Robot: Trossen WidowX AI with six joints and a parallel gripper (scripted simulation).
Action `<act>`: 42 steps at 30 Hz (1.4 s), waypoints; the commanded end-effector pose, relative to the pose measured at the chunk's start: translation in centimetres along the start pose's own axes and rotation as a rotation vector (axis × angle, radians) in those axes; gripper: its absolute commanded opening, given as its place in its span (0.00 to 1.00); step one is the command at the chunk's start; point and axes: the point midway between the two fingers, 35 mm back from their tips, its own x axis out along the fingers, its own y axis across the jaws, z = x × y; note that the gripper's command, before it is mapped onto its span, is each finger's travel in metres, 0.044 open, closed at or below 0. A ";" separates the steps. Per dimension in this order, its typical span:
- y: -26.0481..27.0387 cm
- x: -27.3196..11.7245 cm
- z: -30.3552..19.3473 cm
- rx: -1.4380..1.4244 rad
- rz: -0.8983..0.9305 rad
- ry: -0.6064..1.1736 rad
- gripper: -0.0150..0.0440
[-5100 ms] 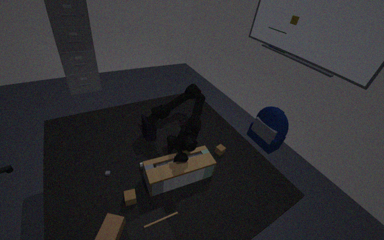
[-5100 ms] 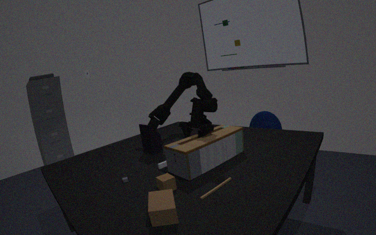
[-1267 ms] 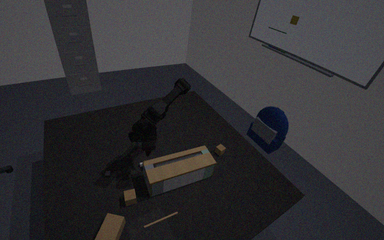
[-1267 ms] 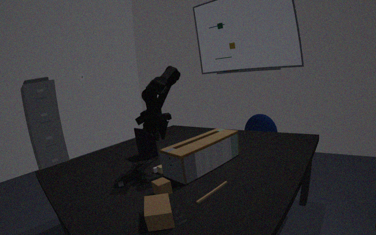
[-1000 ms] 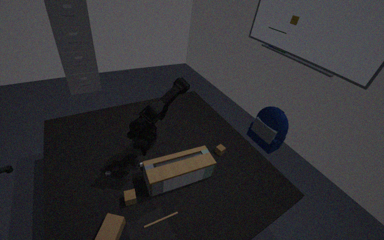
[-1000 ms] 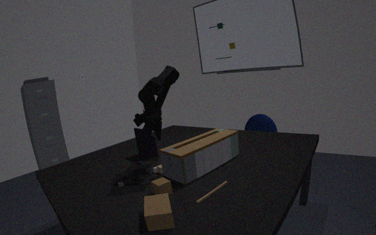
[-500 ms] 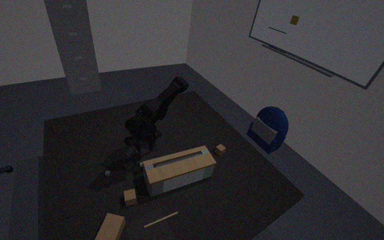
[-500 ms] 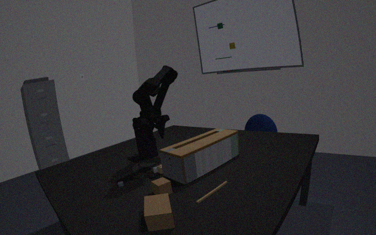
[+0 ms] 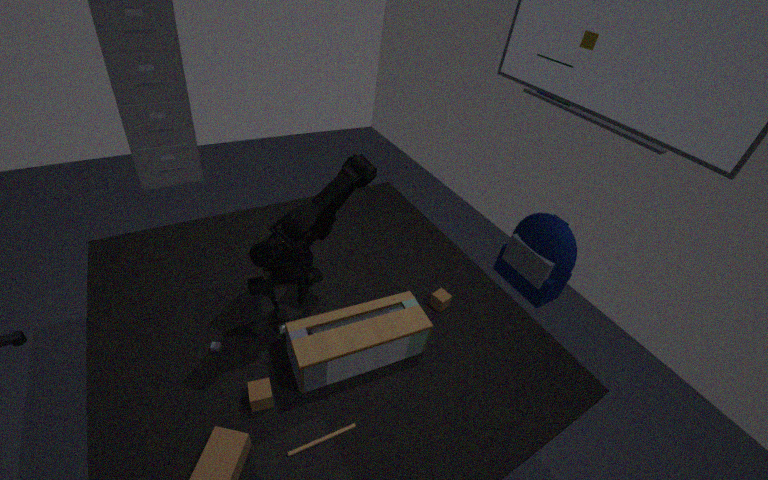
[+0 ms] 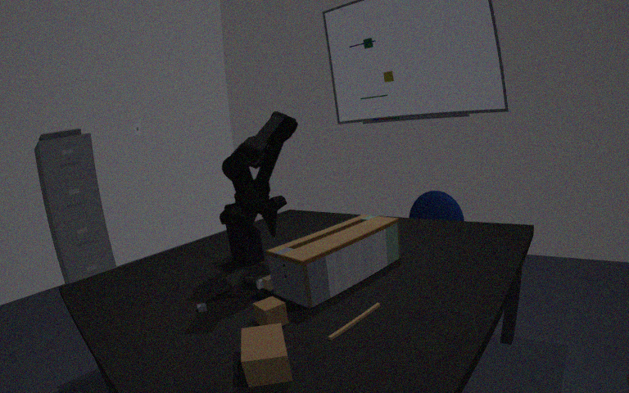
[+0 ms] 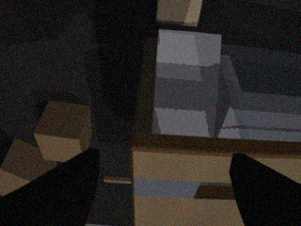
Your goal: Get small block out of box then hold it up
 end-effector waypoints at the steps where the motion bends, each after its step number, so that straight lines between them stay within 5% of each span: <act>1: -0.7 5.4 2.5 0.021 -0.021 -0.019 0.74; 42: -1.2 11.4 5.7 0.021 -0.026 -0.019 0.74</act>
